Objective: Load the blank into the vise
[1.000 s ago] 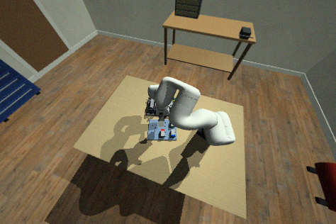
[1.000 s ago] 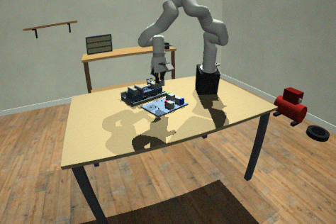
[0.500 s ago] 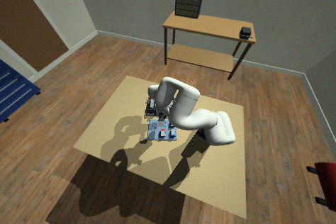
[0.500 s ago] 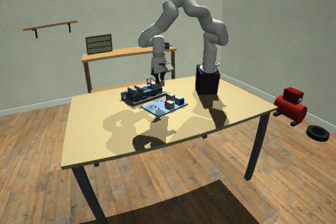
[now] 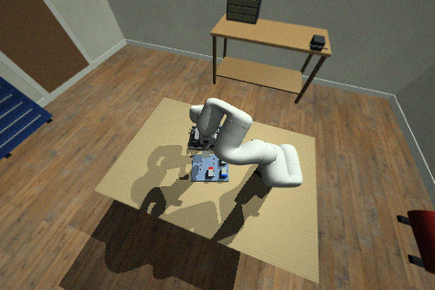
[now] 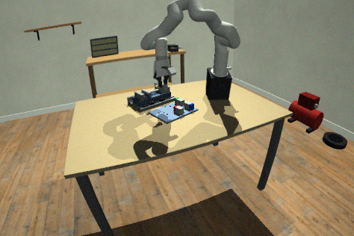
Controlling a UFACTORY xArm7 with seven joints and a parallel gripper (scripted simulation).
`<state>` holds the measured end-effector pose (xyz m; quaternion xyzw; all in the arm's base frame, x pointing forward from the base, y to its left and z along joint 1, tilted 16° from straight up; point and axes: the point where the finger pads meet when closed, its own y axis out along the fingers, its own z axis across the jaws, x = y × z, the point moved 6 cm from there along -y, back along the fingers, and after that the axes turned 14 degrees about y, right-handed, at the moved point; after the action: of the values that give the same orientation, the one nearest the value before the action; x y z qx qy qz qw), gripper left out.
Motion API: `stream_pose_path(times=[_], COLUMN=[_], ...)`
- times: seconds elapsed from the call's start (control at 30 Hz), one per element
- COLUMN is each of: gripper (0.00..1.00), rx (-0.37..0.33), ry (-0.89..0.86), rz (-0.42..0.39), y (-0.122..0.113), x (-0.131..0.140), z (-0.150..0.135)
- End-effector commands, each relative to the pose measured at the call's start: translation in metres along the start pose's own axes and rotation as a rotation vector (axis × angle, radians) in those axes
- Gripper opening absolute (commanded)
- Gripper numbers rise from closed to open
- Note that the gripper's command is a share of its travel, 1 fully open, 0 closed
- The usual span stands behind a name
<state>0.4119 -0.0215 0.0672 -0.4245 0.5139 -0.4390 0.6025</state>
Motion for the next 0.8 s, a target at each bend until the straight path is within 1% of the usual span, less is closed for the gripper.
stream_pose_path(times=[0.0,0.13,0.47,0.7,0.77], gripper=[0.0,0.0,0.0,0.0,0.0], rx=[-0.001,-0.001,-0.001,-0.001,0.001], ry=[0.0,0.0,0.0,0.0,0.0], rz=[0.002,0.002,0.002,0.002,0.001], y=[-0.001,-0.001,0.001,0.001,0.002], x=[0.008,0.008,0.046,0.046,0.053], z=[0.008,0.008,0.039,0.039,0.044])
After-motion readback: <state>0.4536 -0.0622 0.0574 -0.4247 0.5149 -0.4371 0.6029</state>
